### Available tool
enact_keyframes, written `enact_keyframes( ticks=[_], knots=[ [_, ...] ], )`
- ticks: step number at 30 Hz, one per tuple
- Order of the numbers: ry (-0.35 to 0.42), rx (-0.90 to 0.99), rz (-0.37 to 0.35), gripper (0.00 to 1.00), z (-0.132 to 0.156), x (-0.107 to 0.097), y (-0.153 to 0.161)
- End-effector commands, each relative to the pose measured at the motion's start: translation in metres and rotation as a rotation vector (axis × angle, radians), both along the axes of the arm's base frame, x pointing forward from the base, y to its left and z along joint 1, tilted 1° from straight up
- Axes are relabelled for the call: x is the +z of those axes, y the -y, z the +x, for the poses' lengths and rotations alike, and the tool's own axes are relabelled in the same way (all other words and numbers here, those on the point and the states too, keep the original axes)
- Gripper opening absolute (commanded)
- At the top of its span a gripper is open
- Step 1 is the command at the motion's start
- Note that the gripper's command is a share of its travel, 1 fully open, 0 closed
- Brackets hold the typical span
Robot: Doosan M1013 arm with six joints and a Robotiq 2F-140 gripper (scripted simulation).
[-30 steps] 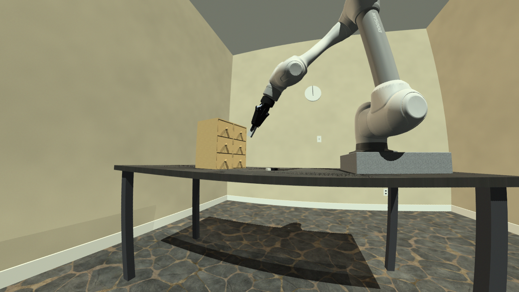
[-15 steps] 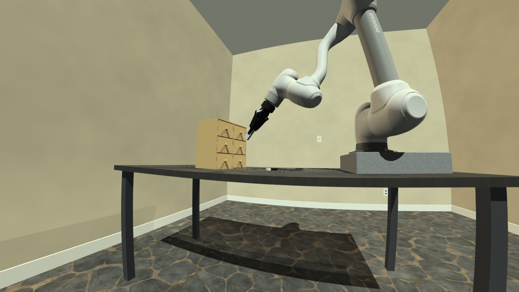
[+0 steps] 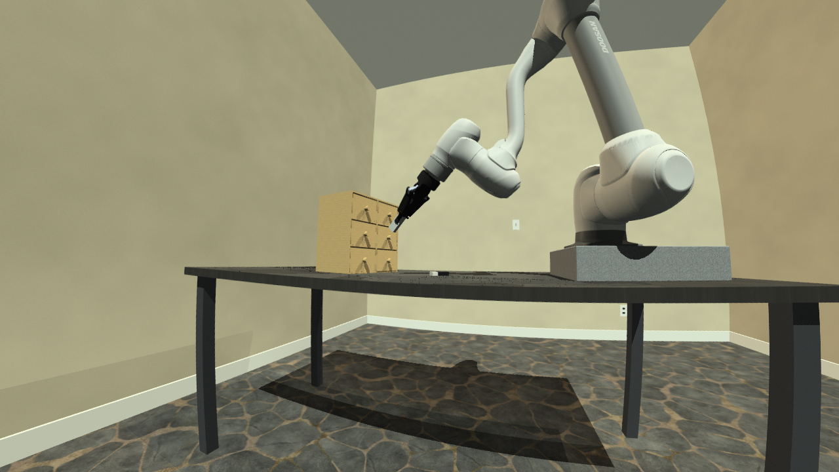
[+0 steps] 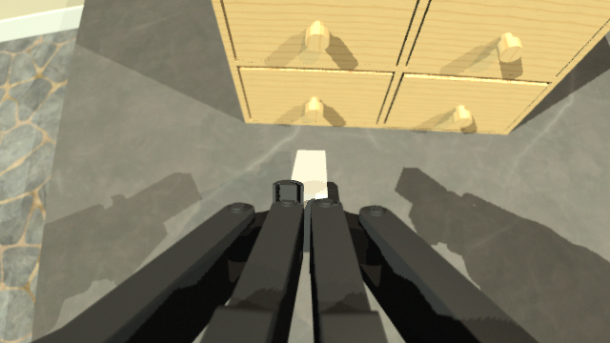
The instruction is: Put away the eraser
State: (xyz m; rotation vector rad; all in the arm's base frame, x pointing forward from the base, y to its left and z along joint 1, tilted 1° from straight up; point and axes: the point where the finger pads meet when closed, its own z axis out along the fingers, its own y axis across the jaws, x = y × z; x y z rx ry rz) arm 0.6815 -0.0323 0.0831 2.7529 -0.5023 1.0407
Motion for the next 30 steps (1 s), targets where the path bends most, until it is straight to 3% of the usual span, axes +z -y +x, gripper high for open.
enact_keyframes(
  ticks=[1, 14, 18, 19, 30],
  knots=[
    [0.265, -0.002, -0.089, 0.0, 0.004, -0.0119, 0.0029],
    [0.45, 0.0, -0.156, 0.0, 0.0116, -0.02, 0.006],
    [0.453, 0.0, -0.157, 0.0, 0.0117, -0.0202, 0.006],
    [0.453, 0.0, -0.157, 0.2, 0.0117, -0.0202, 0.006],
    [0.453, 0.0, -0.157, 0.2, 0.0117, -0.0202, 0.006]
  ],
)
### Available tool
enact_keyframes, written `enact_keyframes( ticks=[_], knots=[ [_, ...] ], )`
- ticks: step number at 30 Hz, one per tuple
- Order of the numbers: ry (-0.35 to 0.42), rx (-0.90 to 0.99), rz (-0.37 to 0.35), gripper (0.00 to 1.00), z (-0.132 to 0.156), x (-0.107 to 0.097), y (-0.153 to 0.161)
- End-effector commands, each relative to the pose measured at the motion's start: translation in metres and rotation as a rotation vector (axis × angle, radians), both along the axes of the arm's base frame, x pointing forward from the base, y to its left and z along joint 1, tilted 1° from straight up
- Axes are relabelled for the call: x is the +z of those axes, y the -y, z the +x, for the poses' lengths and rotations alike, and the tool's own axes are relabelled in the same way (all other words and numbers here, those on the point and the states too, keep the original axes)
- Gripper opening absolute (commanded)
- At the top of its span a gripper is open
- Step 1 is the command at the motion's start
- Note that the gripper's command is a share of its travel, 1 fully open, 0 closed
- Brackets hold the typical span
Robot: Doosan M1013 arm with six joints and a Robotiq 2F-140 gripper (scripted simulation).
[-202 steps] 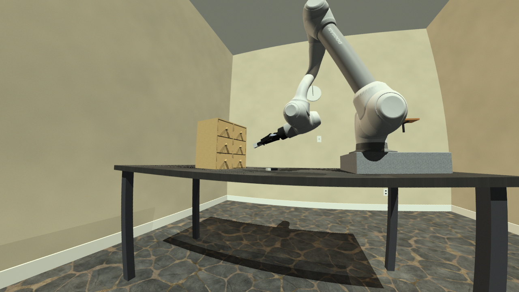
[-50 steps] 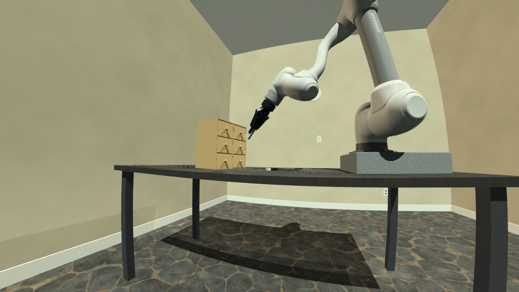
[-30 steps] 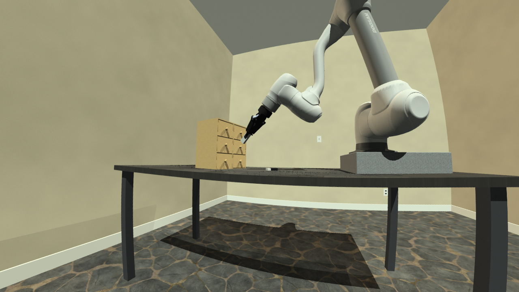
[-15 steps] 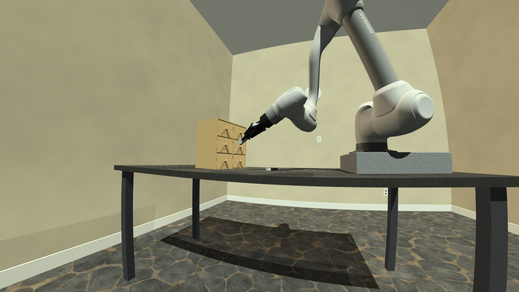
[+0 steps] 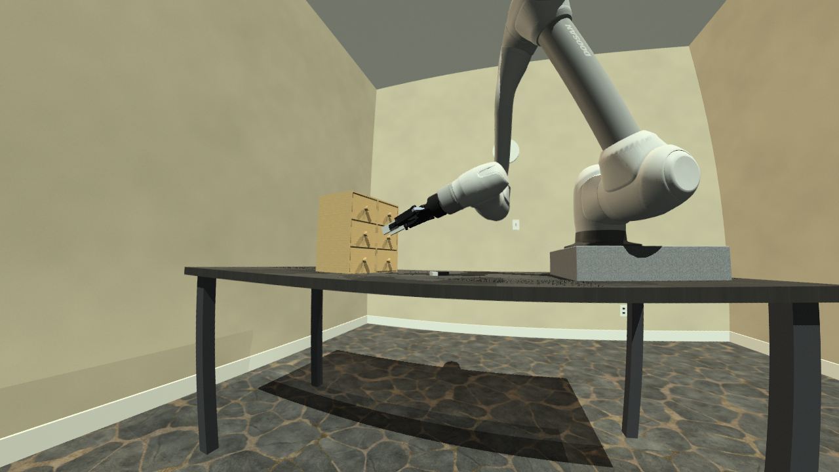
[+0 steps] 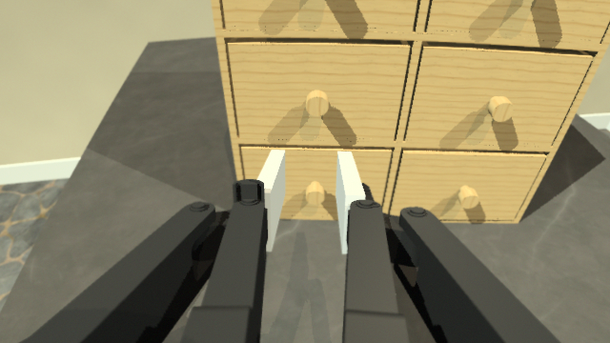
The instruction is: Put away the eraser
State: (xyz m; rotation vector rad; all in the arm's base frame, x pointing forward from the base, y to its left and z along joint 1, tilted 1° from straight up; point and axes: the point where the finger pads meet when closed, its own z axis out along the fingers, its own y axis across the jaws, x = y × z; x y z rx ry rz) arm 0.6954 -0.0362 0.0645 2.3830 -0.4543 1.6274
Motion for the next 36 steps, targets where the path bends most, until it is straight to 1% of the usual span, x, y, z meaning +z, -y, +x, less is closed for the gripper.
enact_keyframes(
  ticks=[1, 11, 18, 23, 32, 34, 36],
  knots=[
    [0.007, 0.002, -0.002, 0.2, -0.002, -0.002, 0.002],
    [0.007, 0.002, -0.002, 0.2, -0.002, -0.002, 0.002],
    [0.007, 0.002, -0.002, 0.2, 0.002, -0.009, 0.004],
    [0.007, 0.002, -0.002, 0.2, 0.012, -0.027, 0.008],
    [0.007, 0.002, -0.002, 0.2, 0.038, -0.073, 0.019],
    [0.007, 0.002, -0.002, 0.2, 0.038, -0.073, 0.019],
    [0.007, 0.002, -0.002, 0.2, 0.043, -0.083, 0.021]
  ],
)
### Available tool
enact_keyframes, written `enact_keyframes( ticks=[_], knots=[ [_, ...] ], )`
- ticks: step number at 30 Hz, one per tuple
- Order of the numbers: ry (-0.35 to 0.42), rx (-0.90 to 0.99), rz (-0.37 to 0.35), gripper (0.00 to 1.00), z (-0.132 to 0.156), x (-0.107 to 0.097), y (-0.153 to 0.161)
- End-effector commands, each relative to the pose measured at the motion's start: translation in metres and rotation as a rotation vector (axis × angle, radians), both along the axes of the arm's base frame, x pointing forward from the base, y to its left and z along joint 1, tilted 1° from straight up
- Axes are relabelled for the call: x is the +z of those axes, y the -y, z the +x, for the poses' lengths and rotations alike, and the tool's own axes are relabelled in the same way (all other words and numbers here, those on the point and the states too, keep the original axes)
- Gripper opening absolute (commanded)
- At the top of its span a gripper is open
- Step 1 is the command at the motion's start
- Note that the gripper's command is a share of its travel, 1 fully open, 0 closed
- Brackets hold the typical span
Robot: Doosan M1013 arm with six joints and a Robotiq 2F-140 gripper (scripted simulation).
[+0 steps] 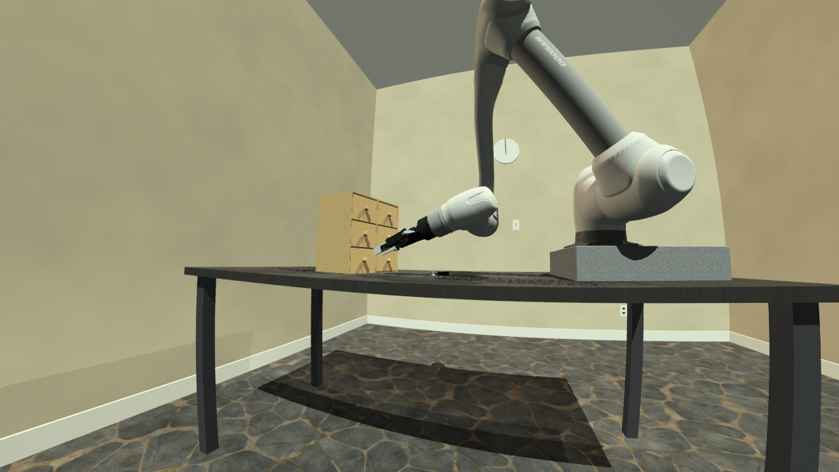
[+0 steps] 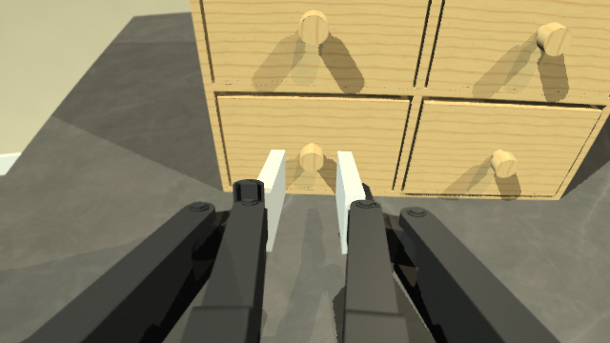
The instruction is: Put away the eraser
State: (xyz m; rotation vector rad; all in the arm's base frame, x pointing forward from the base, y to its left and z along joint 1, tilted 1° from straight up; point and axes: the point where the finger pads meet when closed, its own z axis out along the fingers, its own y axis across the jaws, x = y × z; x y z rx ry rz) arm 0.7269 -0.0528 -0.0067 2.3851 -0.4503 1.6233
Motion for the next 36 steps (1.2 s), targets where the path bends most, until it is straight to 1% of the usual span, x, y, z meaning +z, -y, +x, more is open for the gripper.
enact_keyframes(
  ticks=[1, 5, 9, 36],
  knots=[
    [0.01, 0.001, 0.0, 0.2, 0.014, -0.016, 0.005],
    [0.01, 0.001, 0.0, 0.2, 0.022, -0.029, 0.008],
    [0.01, 0.001, 0.0, 0.2, 0.025, -0.034, 0.01],
    [0.01, 0.001, 0.0, 0.2, 0.025, -0.035, 0.01]
  ],
)
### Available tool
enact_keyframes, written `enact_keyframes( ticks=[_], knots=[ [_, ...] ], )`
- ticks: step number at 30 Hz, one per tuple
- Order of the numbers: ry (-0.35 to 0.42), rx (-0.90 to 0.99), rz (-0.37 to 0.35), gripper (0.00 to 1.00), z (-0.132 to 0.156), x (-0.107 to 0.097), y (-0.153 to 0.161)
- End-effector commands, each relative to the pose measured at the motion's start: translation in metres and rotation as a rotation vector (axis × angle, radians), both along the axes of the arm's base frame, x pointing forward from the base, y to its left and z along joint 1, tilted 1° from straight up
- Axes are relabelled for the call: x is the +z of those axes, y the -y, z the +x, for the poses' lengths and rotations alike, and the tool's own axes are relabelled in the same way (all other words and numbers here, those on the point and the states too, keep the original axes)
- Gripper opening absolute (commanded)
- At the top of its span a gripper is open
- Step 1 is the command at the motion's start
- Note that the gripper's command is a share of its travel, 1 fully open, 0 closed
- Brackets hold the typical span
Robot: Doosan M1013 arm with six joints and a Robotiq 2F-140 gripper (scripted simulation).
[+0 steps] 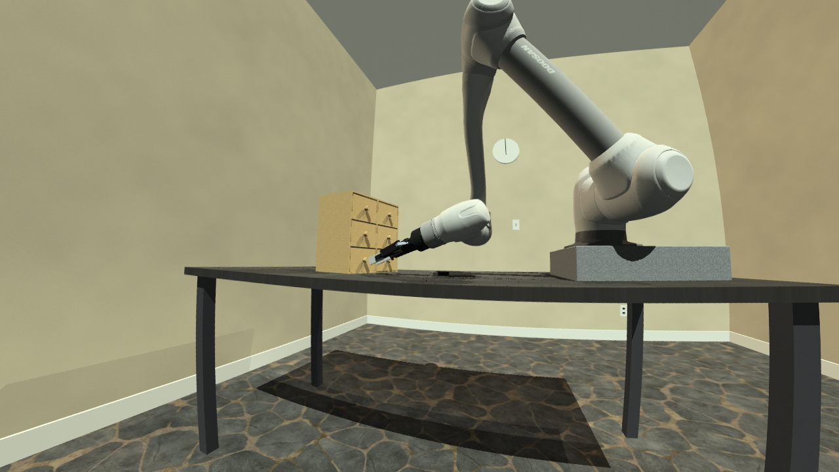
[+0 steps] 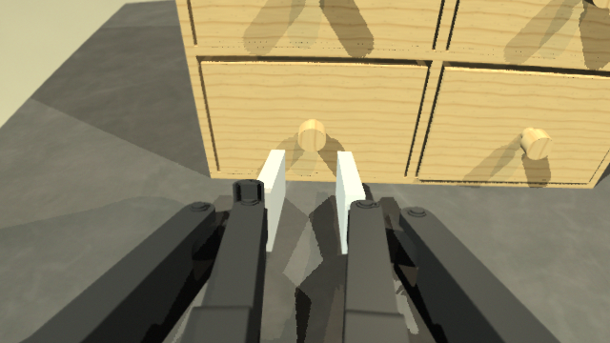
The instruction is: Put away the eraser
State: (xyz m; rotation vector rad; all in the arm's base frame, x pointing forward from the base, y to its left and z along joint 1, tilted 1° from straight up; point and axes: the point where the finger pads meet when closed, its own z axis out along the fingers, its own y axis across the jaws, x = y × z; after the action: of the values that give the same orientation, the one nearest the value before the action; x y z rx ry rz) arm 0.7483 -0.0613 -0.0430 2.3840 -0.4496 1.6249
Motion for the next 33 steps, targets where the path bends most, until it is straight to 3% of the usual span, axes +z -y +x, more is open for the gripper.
enact_keyframes(
  ticks=[1, 33],
  knots=[
    [0.009, 0.0, 0.0, 0.2, 0.0036, 0.0016, 0.0012],
    [0.009, 0.0, 0.0, 0.2, 0.0072, 0.0034, 0.0024]
  ],
)
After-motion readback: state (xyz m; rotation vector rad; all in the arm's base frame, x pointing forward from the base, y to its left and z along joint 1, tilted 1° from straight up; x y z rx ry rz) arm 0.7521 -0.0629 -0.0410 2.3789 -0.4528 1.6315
